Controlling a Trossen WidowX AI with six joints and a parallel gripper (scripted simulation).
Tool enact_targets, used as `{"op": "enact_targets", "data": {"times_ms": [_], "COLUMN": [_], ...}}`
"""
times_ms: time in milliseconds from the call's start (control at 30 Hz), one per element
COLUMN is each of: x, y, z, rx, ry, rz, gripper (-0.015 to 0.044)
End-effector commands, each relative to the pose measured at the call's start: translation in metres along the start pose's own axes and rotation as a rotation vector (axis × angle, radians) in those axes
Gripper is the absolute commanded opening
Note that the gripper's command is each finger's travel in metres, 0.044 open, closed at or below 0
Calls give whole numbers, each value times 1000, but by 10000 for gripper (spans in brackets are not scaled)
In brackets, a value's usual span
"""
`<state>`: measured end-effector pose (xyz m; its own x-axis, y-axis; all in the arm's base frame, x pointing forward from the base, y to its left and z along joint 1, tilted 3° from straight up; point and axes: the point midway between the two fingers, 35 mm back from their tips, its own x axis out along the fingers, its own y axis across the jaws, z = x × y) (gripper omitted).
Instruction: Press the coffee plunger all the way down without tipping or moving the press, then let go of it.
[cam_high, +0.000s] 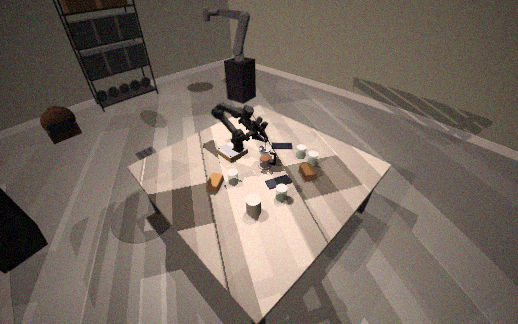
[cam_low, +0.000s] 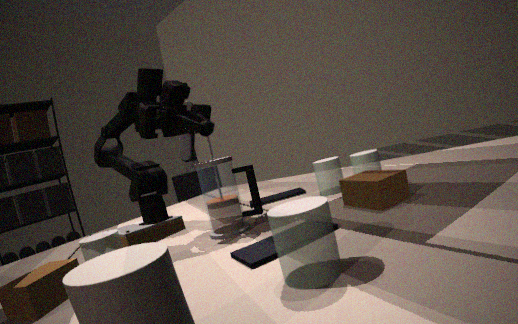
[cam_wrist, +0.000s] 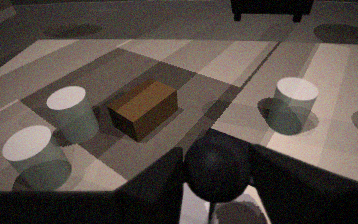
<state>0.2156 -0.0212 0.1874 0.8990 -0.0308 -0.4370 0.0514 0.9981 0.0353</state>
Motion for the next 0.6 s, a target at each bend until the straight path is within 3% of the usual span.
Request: {"op": "enact_targets", "data": {"times_ms": [0, 567], "x": [12, 19], "y": [0, 0], "z": [-28, -26], "rx": [16, 16], "ry": [71, 71], "rz": [3, 3], "gripper": [129, 129]}}
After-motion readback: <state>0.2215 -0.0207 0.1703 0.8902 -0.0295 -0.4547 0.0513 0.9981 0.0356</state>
